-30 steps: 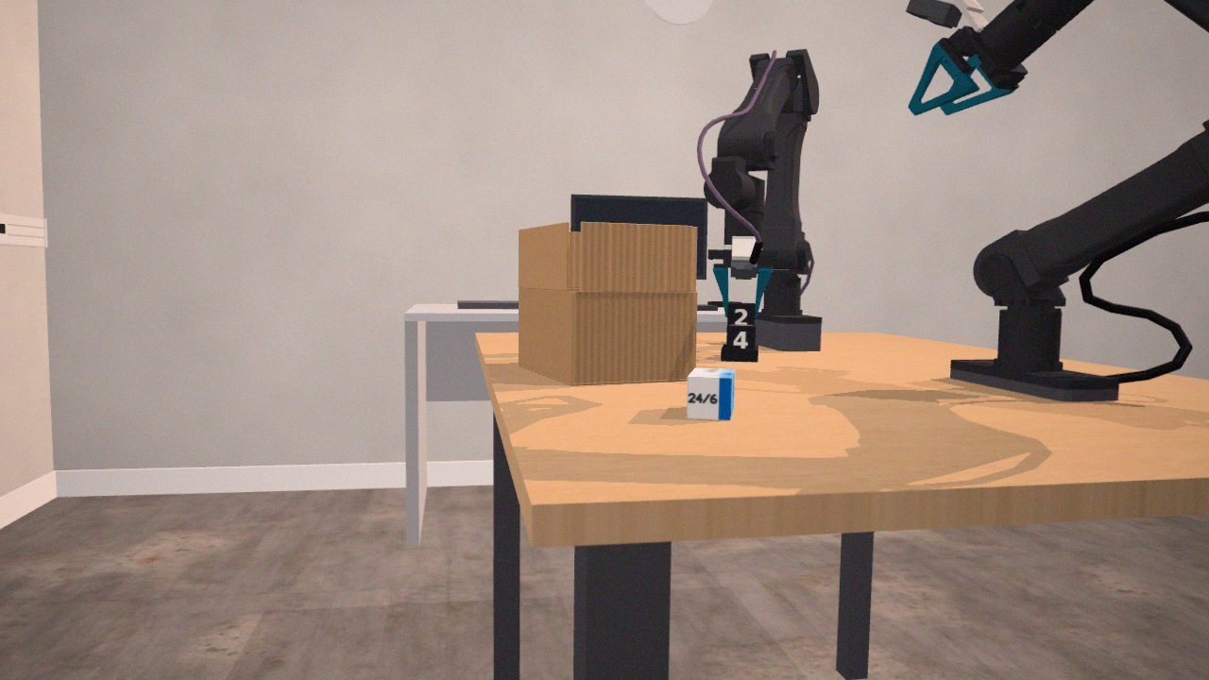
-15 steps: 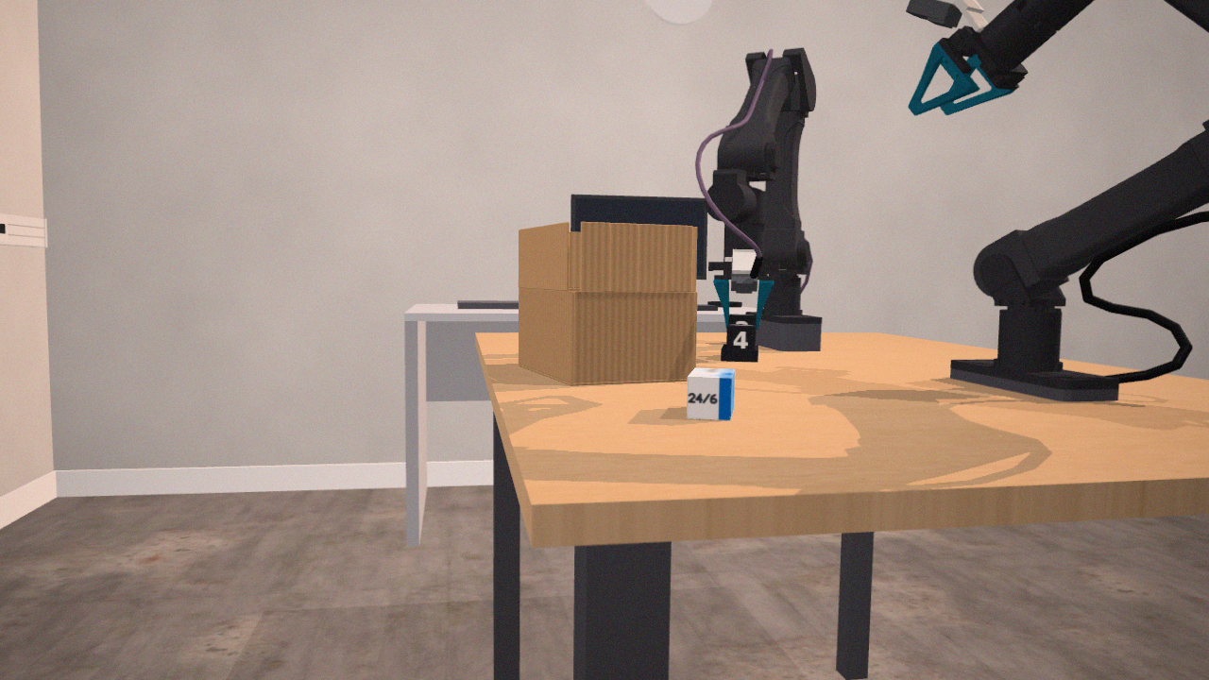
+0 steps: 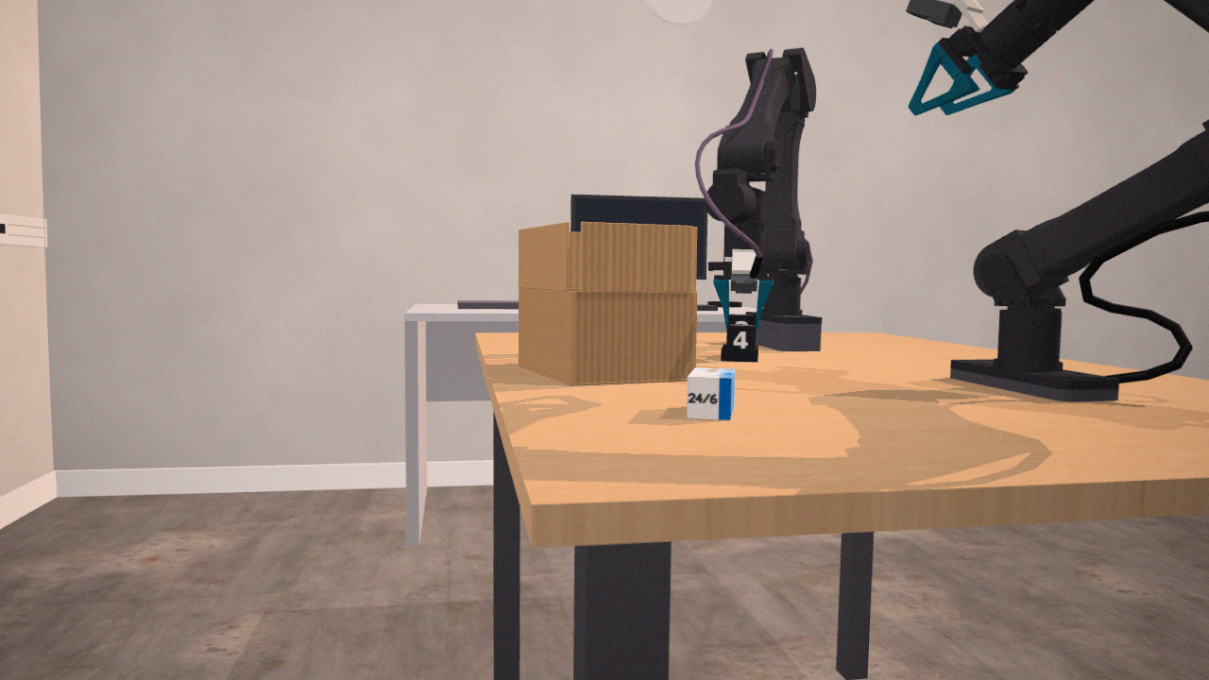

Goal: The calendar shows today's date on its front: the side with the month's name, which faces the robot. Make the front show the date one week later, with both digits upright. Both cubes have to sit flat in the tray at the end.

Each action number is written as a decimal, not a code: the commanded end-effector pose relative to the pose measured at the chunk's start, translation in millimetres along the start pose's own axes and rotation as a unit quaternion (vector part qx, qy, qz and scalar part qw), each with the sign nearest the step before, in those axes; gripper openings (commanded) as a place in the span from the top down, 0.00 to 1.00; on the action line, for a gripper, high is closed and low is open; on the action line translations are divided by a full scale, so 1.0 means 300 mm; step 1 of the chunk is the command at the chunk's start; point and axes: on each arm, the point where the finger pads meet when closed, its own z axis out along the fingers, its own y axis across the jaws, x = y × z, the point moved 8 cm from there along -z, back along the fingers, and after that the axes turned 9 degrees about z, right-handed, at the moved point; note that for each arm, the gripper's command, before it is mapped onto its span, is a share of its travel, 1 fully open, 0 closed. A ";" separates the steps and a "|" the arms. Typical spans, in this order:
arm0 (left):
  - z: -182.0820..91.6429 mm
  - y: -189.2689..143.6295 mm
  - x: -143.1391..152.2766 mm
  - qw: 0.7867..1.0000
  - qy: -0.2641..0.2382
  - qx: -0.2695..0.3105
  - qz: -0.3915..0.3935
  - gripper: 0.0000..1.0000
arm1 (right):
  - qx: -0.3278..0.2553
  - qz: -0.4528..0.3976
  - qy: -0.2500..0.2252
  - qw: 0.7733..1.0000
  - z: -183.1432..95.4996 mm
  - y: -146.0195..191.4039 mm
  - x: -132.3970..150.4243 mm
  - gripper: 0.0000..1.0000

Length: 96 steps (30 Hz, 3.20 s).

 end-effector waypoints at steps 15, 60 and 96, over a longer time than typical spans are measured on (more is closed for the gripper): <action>-0.009 0.001 -0.008 1.000 0.003 0.000 0.000 0.00 | 0.007 0.001 -0.031 0.999 -0.049 -0.004 -0.058 0.65; -0.009 0.001 -0.008 1.000 0.003 0.000 0.000 0.00 | -0.001 0.001 -0.002 1.000 0.098 0.007 -0.021 0.65; -0.009 0.001 -0.008 1.000 0.003 0.000 0.000 0.00 | 0.001 -0.003 -0.028 1.000 -0.032 0.006 -0.069 0.36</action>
